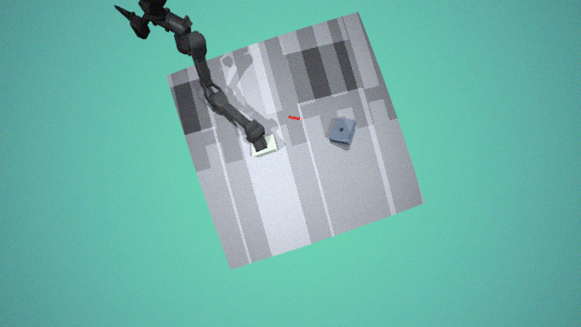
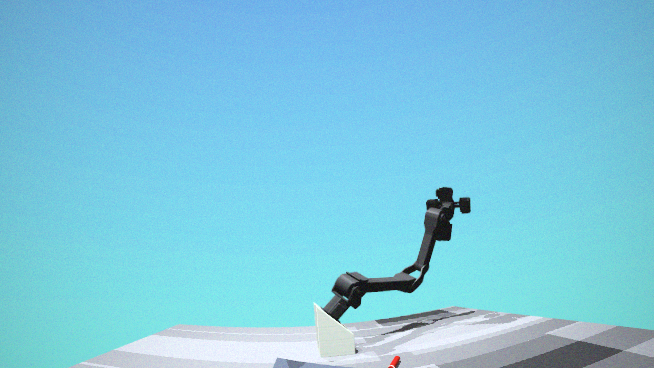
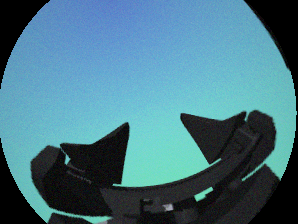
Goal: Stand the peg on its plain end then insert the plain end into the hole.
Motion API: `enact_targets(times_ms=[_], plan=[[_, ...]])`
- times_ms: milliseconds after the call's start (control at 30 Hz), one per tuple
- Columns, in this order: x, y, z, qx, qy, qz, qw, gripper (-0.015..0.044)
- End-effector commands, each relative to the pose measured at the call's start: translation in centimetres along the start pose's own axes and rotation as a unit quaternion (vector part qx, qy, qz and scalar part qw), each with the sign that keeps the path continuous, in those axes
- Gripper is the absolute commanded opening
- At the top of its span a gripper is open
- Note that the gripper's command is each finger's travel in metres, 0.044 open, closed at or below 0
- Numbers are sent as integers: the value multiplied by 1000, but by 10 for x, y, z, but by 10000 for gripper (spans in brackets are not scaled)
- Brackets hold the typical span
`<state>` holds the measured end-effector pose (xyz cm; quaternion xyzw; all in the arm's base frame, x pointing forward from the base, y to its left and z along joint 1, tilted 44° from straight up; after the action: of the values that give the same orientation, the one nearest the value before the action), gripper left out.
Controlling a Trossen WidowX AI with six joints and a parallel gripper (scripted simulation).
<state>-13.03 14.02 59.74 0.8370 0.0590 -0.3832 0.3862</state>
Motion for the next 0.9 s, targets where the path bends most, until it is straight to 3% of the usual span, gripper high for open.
enact_targets(times_ms=[0, 333, 867], plan=[[0, 0, 0, 1, 0, -1, 1000, 426], [9, 30, 7, 58, -12, -58, 997, 440], [53, 116, 21, 185, -92, -220, 953, 440]])
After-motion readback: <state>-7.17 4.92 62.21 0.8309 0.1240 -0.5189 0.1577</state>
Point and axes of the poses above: the point midway between the two fingers, 35 mm back from their tips, its own x axis back along the fingers, its own z axis across the jaws, y = z × x, the point moved 7 cm from there along x, back along the fingers, and after that the axes turned 7 degrees about -x, right-handed, at the moved point
